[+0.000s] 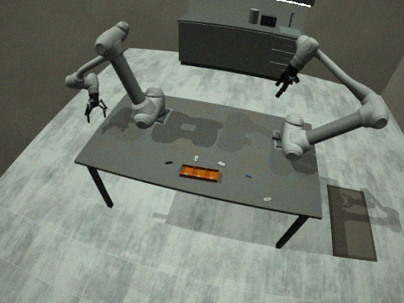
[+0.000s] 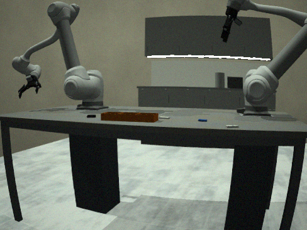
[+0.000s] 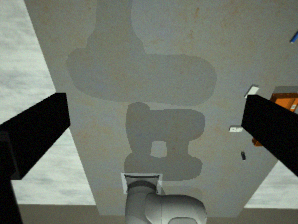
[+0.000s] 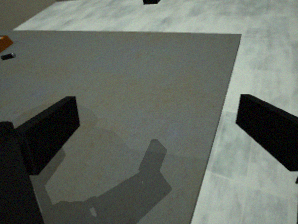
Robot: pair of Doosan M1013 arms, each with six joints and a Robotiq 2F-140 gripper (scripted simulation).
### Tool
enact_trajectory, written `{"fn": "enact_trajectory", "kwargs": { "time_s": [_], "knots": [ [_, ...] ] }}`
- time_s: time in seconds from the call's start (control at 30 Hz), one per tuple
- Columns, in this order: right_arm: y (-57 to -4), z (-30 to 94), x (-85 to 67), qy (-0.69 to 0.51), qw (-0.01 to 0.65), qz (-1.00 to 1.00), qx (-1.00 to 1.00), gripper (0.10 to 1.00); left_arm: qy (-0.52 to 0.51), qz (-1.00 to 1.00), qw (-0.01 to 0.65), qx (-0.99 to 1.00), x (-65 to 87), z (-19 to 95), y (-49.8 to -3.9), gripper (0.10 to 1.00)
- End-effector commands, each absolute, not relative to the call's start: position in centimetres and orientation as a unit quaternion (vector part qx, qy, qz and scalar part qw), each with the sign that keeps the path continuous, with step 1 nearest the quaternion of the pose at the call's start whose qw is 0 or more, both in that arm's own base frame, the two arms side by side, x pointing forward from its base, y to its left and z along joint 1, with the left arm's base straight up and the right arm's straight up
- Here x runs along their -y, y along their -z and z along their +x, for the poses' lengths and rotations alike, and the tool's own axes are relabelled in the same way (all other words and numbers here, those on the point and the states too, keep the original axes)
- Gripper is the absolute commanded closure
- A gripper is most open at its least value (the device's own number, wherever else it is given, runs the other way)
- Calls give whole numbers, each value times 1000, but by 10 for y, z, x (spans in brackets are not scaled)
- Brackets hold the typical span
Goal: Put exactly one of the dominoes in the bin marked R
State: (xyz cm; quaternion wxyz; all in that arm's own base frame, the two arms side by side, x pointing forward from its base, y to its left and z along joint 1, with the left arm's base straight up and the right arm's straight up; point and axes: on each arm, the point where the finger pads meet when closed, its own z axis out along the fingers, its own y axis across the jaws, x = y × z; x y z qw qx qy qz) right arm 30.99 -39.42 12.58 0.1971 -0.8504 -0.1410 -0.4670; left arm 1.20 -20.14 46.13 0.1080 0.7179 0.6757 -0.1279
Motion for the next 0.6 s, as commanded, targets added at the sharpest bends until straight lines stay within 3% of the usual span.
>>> {"fn": "enact_trajectory", "kwargs": {
  "time_s": [0.0,0.57],
  "knots": [
    [-126,310,395,467,196,-850,141,98,129,726,107,-667,202,7,-462,98],
    [-126,310,395,467,196,-850,141,98,139,789,93,-591,199,-34,-462,98]
  ]
}}
